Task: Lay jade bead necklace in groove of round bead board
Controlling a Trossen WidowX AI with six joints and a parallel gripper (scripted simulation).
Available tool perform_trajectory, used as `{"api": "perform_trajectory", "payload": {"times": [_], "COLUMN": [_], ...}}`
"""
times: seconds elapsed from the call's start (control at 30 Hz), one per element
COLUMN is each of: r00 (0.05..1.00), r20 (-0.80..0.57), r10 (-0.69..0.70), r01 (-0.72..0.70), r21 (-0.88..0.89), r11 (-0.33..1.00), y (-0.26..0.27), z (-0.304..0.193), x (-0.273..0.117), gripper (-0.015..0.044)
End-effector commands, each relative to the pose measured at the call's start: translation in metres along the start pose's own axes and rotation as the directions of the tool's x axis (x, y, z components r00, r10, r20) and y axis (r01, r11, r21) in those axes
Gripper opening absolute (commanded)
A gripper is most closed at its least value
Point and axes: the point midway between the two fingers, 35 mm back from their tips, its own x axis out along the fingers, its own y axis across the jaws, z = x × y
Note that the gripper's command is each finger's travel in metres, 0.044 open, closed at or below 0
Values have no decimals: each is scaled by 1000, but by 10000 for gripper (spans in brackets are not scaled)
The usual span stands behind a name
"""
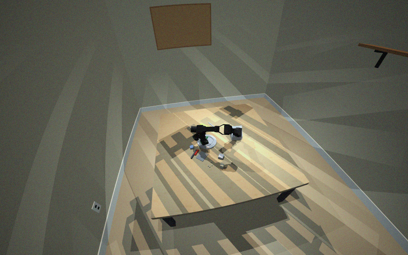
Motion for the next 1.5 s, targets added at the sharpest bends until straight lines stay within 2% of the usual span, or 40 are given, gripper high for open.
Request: {"api": "perform_trajectory", "payload": {"times": [0.0,1.47], "r00": [1000,1000], "r20": [0,-3], "r10": [0,7], "r01": [0,-7], "r21": [0,7], "r11": [1000,1000], "y": [0,16], "z": [0,5], "x": [0,1], "gripper": [0,0]}}
